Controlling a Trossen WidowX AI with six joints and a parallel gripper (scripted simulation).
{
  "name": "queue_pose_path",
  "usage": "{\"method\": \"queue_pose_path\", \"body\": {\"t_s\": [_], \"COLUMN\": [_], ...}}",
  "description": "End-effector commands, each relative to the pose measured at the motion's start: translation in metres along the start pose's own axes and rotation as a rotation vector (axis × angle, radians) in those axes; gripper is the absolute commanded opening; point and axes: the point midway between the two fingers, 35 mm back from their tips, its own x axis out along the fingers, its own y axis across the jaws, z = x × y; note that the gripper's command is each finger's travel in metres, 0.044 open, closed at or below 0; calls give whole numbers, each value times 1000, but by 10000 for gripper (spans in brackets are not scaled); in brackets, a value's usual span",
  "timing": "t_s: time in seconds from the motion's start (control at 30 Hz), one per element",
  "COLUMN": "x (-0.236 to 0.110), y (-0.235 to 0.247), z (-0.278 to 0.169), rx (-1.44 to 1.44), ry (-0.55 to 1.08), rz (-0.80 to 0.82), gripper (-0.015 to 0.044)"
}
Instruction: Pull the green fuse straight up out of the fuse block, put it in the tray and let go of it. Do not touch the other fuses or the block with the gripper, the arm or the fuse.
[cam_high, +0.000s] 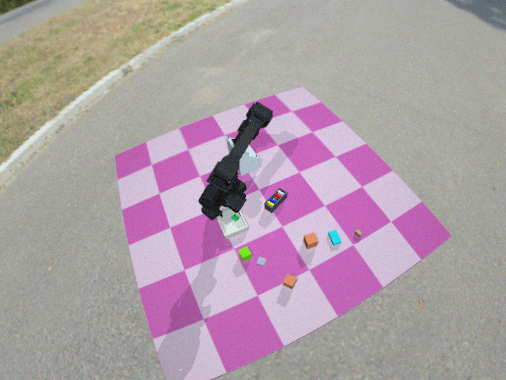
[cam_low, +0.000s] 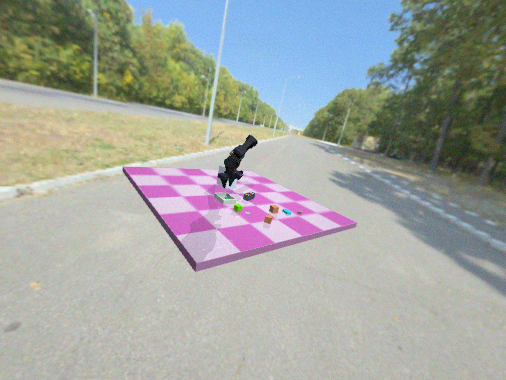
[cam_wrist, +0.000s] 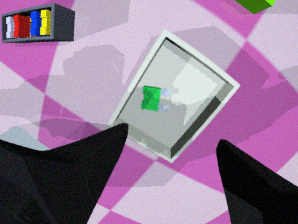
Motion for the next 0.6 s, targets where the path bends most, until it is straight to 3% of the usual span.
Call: {"method": "queue_pose_path", "body": {"t_s": [0.0,0.57], "x": [-1,0], "y": [2,2], "z": [0,0], "rx": [-8,-1], "ry": [11,5], "rz": [4,6], "gripper": [330,330]}}
